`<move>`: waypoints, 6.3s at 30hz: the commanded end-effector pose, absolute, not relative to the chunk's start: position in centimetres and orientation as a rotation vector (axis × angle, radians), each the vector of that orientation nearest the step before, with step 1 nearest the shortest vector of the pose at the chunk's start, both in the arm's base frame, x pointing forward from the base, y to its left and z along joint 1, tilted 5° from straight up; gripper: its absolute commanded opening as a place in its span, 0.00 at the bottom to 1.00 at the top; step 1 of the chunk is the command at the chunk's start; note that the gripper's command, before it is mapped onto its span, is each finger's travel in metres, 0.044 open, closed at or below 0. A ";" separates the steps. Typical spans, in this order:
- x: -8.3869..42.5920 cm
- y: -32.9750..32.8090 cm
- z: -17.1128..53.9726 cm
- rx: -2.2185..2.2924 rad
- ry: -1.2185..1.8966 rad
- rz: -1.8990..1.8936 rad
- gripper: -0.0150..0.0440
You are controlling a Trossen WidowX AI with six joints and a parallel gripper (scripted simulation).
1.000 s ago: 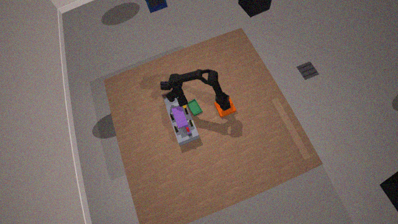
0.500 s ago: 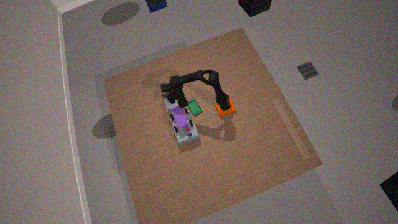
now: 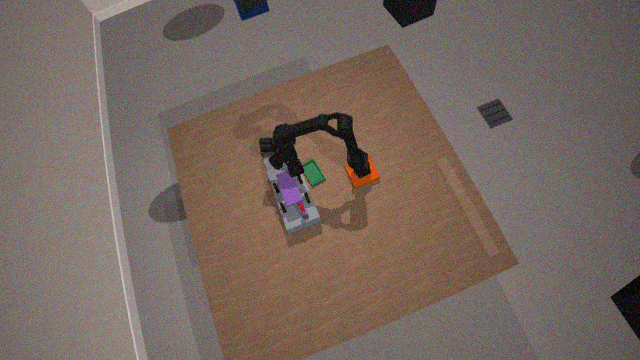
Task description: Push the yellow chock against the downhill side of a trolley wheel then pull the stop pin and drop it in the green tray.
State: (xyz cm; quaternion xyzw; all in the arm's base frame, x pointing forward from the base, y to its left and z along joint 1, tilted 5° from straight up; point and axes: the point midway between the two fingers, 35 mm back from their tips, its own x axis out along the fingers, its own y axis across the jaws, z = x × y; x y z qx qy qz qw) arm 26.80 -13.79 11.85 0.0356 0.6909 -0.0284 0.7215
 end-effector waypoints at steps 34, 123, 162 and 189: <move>26.4 -13.8 16.2 0.082 1.520 -0.062 0.58; 32.0 7.3 17.7 1.463 1.271 -1.110 0.58; 32.3 8.0 14.3 1.461 1.268 -1.104 0.32; 32.0 7.9 15.9 1.464 1.272 -1.110 0.25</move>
